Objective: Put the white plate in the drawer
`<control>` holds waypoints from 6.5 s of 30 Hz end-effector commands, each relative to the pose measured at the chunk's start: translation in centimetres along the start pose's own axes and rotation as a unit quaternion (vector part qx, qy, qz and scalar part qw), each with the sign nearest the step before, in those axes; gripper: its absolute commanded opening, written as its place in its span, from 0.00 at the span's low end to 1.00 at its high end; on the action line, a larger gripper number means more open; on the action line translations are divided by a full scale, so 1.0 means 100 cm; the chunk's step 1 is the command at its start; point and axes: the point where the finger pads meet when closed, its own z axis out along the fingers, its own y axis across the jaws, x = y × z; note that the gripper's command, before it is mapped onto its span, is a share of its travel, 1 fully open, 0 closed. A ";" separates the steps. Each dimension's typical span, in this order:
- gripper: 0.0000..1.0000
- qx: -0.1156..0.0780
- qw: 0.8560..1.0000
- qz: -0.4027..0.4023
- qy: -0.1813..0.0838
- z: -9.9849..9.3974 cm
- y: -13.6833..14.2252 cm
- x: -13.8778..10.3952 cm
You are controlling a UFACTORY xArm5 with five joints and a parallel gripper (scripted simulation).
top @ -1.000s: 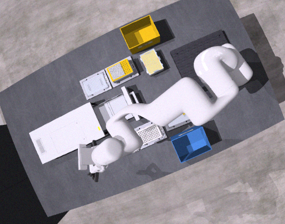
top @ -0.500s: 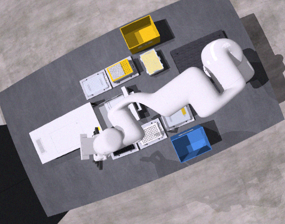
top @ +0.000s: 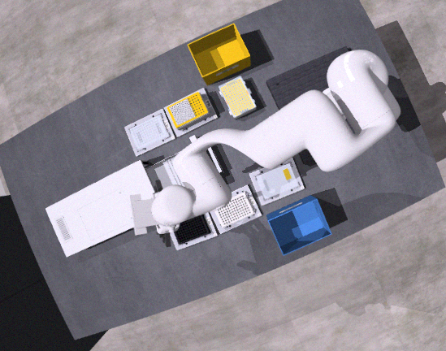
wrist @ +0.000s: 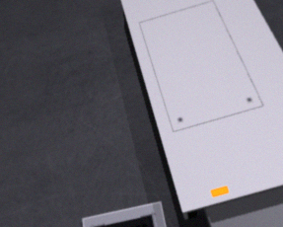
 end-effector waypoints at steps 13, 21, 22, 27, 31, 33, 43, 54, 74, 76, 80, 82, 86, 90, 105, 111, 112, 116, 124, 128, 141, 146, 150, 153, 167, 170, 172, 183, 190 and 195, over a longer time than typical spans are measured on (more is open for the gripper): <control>1.00 -0.031 0.998 -0.032 -0.054 -0.018 0.050 -0.045; 1.00 -0.046 0.993 -0.054 -0.095 -0.026 0.069 -0.066; 1.00 -0.046 0.993 -0.054 -0.095 -0.027 0.072 -0.070; 1.00 -0.046 0.993 -0.054 -0.095 -0.032 0.085 -0.085; 1.00 -0.058 0.986 -0.074 -0.137 -0.037 0.097 -0.100; 1.00 -0.058 0.986 -0.074 -0.137 -0.038 0.099 -0.104; 1.00 -0.064 0.977 -0.093 -0.180 -0.049 0.122 -0.136; 1.00 -0.060 0.966 -0.123 -0.219 -0.047 0.141 -0.168; 1.00 -0.058 0.964 -0.132 -0.221 -0.033 0.143 -0.183; 1.00 -0.058 0.964 -0.132 -0.221 -0.028 0.135 -0.185; 1.00 -0.058 0.964 -0.132 -0.221 -0.017 0.119 -0.189; 1.00 -0.058 0.964 -0.132 -0.221 -0.011 0.111 -0.191; 1.00 -0.058 0.964 -0.132 -0.221 -0.006 0.103 -0.193; 1.00 -0.058 0.964 -0.132 -0.222 0.006 0.087 -0.198; 1.00 -0.057 0.964 -0.132 -0.222 0.042 0.034 -0.212; 1.00 -0.057 0.964 -0.132 -0.222 0.058 0.010 -0.218; 1.00 -0.057 0.964 -0.132 -0.222 0.061 0.006 -0.220; 1.00 -0.057 0.964 -0.132 -0.222 0.072 -0.010 -0.224; 1.00 -0.057 0.964 -0.132 -0.222 0.087 -0.032 -0.230; 1.00 -0.057 0.964 -0.132 -0.222 0.087 -0.032 -0.230; 1.00 -0.057 0.964 -0.132 -0.222 0.088 -0.031 -0.230; 1.00 -0.057 0.964 -0.132 -0.222 0.096 -0.030 -0.234; 1.00 -0.057 0.964 -0.132 -0.222 0.102 -0.029 -0.237; 1.00 -0.057 0.964 -0.132 -0.222 0.103 -0.029 -0.237; 1.00 -0.057 0.964 -0.132 -0.222 0.124 -0.025 -0.247; 1.00 -0.057 0.964 -0.132 -0.222 0.125 -0.024 -0.248; 1.00 -0.057 0.964 -0.132 -0.222 0.128 -0.024 -0.249; 1.00 -0.057 0.964 -0.132 -0.222 0.145 -0.021 -0.257; 1.00 -0.057 0.964 -0.132 -0.222 0.152 -0.019 -0.260; 1.00 -0.057 0.964 -0.132 -0.222 0.160 -0.018 -0.264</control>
